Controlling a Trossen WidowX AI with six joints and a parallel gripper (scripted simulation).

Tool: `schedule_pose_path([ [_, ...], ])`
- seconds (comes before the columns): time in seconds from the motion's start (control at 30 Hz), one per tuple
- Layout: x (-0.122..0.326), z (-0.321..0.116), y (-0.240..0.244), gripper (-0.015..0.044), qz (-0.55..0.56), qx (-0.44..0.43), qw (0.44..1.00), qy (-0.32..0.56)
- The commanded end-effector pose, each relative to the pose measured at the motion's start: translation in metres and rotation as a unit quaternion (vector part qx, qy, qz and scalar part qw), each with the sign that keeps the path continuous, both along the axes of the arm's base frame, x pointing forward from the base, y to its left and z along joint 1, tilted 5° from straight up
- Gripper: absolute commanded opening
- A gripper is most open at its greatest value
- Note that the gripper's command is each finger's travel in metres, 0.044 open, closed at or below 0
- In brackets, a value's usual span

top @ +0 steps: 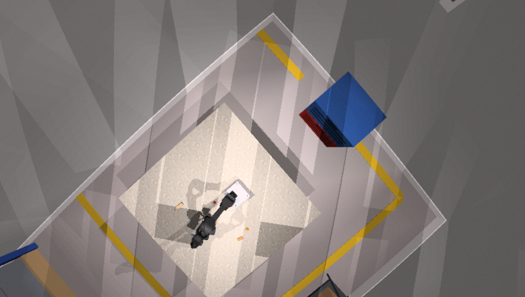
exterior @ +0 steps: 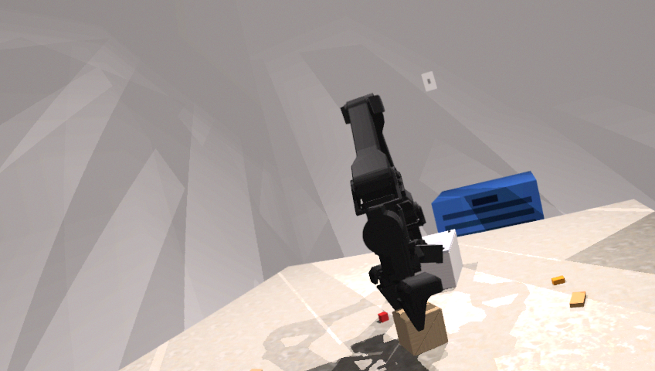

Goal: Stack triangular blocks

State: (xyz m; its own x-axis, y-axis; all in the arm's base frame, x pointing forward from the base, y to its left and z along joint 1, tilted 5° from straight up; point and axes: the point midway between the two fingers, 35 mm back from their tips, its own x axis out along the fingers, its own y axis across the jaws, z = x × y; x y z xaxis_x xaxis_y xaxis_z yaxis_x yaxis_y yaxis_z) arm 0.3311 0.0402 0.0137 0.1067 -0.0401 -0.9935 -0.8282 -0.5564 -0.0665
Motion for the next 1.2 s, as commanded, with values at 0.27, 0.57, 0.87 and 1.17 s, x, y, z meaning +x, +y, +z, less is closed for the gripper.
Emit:
schedule_pose_path([
  [0.27,-0.0011,-0.0019,-0.0001,0.0000,-0.002,-0.001,1.000,0.001],
  [0.57,-0.0014,-0.0032,0.0002,0.0000,-0.003,0.000,1.000,0.000],
  [0.87,0.0001,-0.0016,0.0003,0.0000,-0.001,0.000,1.000,-0.002],
  [1.17,-0.0008,-0.0027,-0.0003,0.0000,-0.002,0.000,1.000,0.002],
])
